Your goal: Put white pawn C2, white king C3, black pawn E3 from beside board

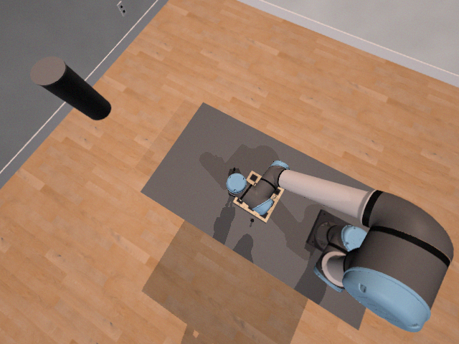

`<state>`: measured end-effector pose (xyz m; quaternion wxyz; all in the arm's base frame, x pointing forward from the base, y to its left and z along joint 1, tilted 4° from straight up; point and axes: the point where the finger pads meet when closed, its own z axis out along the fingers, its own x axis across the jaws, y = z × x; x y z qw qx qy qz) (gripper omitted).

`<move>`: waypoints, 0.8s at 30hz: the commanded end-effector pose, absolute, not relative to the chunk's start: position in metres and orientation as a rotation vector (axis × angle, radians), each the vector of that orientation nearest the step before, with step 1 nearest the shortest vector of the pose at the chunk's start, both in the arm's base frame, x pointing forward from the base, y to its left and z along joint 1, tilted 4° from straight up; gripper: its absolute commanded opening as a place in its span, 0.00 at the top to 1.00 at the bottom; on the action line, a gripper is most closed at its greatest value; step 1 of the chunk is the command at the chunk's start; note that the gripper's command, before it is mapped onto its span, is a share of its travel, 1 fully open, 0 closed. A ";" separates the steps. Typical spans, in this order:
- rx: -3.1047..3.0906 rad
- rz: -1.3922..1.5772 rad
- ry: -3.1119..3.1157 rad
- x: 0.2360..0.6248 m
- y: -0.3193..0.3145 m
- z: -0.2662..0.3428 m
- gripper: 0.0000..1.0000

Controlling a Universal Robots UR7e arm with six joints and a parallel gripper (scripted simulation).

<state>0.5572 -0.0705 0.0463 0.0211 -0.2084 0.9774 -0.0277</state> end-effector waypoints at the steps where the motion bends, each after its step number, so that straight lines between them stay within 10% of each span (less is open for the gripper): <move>1: -0.646 -0.087 3.029 0.558 -0.071 0.047 1.00; 24: -0.646 -0.087 3.029 0.553 -0.067 0.126 1.00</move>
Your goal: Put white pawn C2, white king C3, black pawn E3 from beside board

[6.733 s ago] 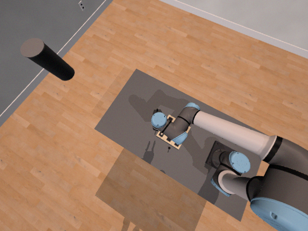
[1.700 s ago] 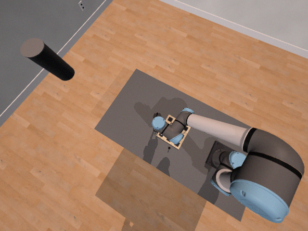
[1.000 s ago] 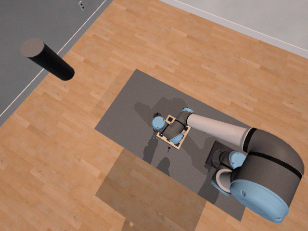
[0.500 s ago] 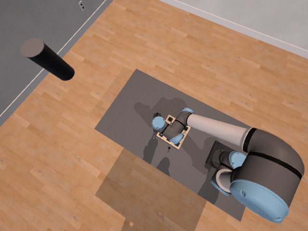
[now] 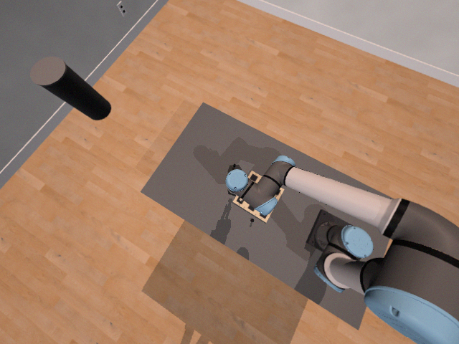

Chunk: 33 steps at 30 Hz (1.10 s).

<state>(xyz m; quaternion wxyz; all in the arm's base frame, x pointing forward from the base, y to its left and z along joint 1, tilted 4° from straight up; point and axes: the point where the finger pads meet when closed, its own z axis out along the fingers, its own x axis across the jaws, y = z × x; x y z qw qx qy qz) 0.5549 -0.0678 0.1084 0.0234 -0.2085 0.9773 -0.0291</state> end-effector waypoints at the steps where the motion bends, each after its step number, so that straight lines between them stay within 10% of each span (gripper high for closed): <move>1: -0.646 -0.087 3.029 0.553 -0.067 0.131 1.00; 20: -0.603 -0.086 3.037 0.546 -0.067 0.148 1.00; 33: 0.132 -0.067 3.082 0.435 -0.076 0.148 1.00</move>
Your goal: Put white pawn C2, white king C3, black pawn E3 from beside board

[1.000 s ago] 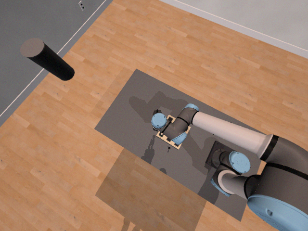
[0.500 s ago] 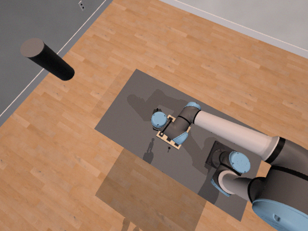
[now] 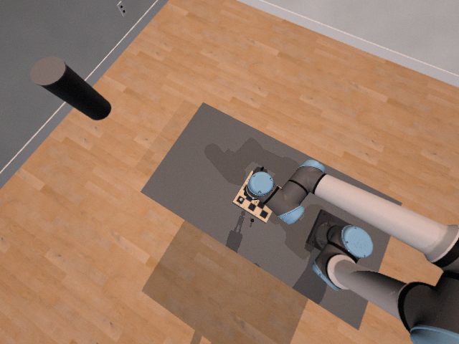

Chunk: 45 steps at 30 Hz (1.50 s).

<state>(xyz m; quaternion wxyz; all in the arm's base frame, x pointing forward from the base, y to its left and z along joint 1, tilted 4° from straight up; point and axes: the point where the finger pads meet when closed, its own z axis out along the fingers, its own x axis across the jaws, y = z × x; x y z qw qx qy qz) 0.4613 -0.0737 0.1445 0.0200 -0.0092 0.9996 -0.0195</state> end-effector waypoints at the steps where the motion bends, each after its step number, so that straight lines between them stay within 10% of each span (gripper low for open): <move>1: 0.188 -0.065 3.078 0.427 -0.075 0.147 1.00; 45: 0.312 -0.062 3.066 0.413 -0.079 0.065 1.00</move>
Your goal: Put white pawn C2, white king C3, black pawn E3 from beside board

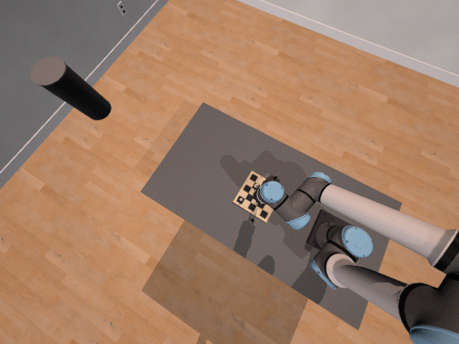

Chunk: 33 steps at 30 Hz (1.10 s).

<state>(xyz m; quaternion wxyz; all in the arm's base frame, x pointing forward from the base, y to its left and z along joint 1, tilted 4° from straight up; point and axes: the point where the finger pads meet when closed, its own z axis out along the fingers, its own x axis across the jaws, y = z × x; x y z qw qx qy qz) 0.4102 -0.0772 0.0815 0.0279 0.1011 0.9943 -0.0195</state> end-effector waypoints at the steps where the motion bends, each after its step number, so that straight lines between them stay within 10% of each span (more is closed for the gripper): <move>1: 0.312 -0.062 3.066 0.413 -0.079 0.062 1.00; 33: 0.312 -0.062 3.066 0.413 -0.080 0.050 1.00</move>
